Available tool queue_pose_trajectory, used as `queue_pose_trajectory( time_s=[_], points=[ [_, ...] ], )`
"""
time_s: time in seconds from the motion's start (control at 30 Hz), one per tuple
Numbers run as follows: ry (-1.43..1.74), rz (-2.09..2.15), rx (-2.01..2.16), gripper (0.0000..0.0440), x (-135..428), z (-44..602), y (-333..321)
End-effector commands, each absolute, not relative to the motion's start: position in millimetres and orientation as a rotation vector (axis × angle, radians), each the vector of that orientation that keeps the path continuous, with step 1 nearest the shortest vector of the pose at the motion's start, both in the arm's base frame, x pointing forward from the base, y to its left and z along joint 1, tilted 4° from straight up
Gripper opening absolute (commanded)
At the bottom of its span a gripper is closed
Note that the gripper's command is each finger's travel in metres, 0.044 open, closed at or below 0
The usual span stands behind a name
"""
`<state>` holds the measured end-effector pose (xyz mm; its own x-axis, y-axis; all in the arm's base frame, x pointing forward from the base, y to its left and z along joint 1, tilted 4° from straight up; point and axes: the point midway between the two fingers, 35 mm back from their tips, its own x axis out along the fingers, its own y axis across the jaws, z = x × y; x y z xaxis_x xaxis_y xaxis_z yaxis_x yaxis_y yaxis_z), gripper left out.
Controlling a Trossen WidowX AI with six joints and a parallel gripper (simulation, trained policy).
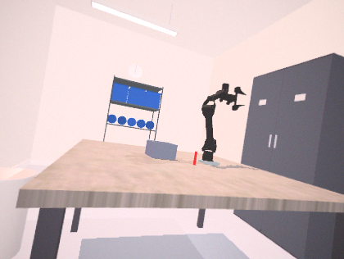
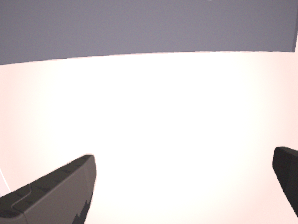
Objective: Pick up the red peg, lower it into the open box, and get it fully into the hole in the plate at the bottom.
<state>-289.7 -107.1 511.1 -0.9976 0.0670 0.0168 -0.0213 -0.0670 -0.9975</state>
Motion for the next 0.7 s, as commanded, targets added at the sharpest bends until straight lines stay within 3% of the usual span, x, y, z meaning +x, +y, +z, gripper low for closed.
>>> queue_pose_trajectory(
  time_s=[0.0,0.03,0.67],
  points=[
    [-2.104,2.269,-0.034,0.0424,-288.3,510.6,-111.2],
    [-2.108,2.295,-0.013,0.0440,-286.5,508.6,-117.6],
    [-2.362,2.892,0.200,0.0440,-179.8,418.3,-247.8]
  ],
)
